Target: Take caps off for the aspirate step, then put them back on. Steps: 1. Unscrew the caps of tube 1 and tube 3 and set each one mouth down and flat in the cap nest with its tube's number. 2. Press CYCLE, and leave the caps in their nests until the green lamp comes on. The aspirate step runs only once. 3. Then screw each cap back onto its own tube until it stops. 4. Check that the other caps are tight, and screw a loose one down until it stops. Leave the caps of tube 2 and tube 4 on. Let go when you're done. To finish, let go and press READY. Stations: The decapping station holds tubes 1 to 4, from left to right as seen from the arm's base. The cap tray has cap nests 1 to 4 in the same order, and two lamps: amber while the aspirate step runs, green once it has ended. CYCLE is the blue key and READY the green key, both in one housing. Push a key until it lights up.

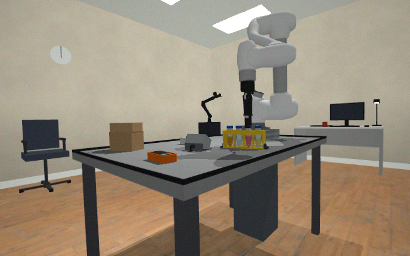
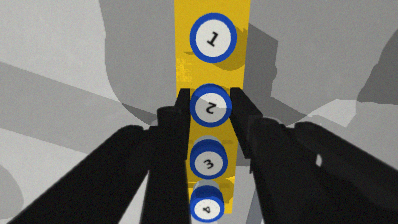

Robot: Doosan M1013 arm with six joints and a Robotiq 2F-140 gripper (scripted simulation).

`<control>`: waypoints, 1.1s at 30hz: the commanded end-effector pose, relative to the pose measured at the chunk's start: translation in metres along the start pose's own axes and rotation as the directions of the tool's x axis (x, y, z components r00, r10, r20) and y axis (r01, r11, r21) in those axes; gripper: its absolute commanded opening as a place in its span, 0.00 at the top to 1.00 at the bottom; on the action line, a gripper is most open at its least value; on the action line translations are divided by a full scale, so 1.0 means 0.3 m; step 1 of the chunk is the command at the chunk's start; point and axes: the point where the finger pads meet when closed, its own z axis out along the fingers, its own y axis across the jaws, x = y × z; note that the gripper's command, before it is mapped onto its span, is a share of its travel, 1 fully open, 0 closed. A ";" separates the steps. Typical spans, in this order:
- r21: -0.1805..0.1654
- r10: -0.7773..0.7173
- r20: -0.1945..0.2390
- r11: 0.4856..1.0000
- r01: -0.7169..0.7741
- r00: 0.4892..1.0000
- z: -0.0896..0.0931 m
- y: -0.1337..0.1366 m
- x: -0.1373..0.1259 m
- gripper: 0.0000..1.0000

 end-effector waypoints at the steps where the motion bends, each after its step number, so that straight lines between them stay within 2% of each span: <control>1: -0.001 0.045 0.003 0.999 -0.045 0.999 -0.002 0.001 0.000 0.70; 13: -0.002 0.271 0.002 0.963 -0.271 0.963 -0.002 0.001 0.000 0.70; 17: -0.002 0.271 0.002 0.963 -0.271 0.963 -0.002 0.001 0.000 0.70; 18: -0.002 0.271 0.002 0.963 -0.271 0.963 -0.002 0.001 0.000 0.59; 28: -0.002 0.271 0.002 0.963 -0.271 0.963 -0.002 0.001 0.000 0.59; 33: -0.002 0.271 0.002 0.963 -0.271 0.963 -0.042 0.001 0.001 0.59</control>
